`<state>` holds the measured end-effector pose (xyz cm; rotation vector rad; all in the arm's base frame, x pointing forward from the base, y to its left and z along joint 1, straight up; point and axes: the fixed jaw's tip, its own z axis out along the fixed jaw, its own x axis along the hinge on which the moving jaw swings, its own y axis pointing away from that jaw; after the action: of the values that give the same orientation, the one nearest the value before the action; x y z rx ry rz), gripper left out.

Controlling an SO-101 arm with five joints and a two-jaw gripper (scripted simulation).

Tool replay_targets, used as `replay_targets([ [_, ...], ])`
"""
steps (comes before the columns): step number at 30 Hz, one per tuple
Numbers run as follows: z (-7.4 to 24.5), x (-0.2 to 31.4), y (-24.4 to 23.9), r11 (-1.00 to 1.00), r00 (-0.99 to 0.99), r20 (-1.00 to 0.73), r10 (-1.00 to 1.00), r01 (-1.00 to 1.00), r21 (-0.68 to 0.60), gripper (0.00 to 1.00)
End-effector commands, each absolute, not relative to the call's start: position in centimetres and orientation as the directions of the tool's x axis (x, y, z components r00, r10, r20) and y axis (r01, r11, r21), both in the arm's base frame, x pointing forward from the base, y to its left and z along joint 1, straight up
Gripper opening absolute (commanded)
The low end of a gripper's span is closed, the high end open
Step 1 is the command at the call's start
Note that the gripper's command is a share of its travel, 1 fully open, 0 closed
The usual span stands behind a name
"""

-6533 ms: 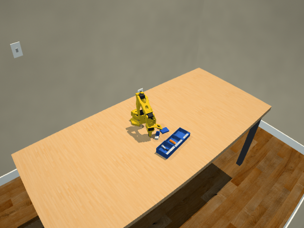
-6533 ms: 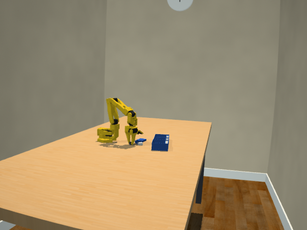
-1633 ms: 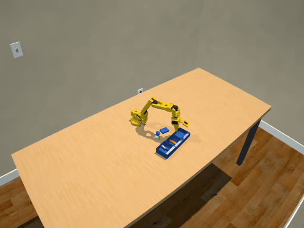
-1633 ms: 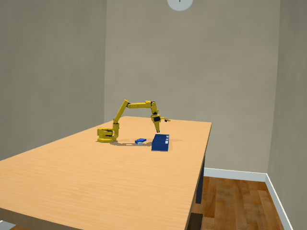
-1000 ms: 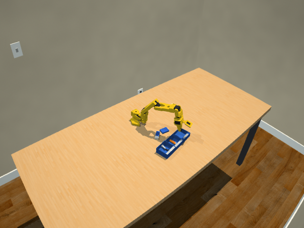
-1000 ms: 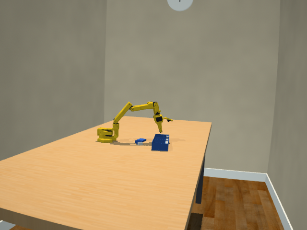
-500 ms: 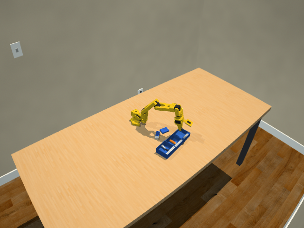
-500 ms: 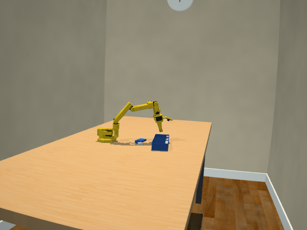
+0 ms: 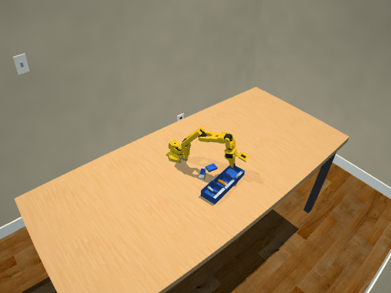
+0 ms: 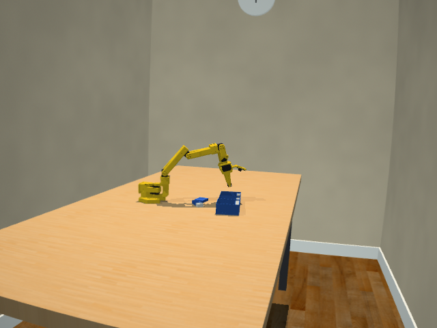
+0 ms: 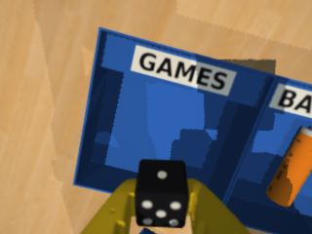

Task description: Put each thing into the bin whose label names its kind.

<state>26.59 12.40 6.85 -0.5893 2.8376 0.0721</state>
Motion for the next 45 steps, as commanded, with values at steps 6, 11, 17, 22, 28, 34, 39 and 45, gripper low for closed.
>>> replay_targets([
  [6,8.1,26.9,12.9,0.917,-0.875,-0.302,-0.379,-0.399,0.003,0.00],
  [11,7.7,27.0,12.9,0.917,-0.875,-0.302,-0.379,-0.399,0.003,0.00],
  [17,7.2,27.0,12.9,0.917,-0.874,-0.302,-0.379,-0.399,0.003,0.00],
  [22,6.8,27.0,12.9,0.917,-0.874,-0.302,-0.379,-0.399,0.003,0.00],
  [28,6.5,27.0,12.9,0.917,-0.874,-0.302,-0.379,-0.399,0.003,0.00],
  [34,6.5,27.0,12.9,0.917,-0.875,-0.302,-0.379,-0.399,0.003,0.00],
  [39,6.3,27.0,12.9,0.917,-0.875,-0.302,-0.379,-0.399,0.003,0.00],
  [45,5.9,27.1,13.0,0.917,-0.875,-0.302,-0.379,-0.399,0.003,0.00],
])
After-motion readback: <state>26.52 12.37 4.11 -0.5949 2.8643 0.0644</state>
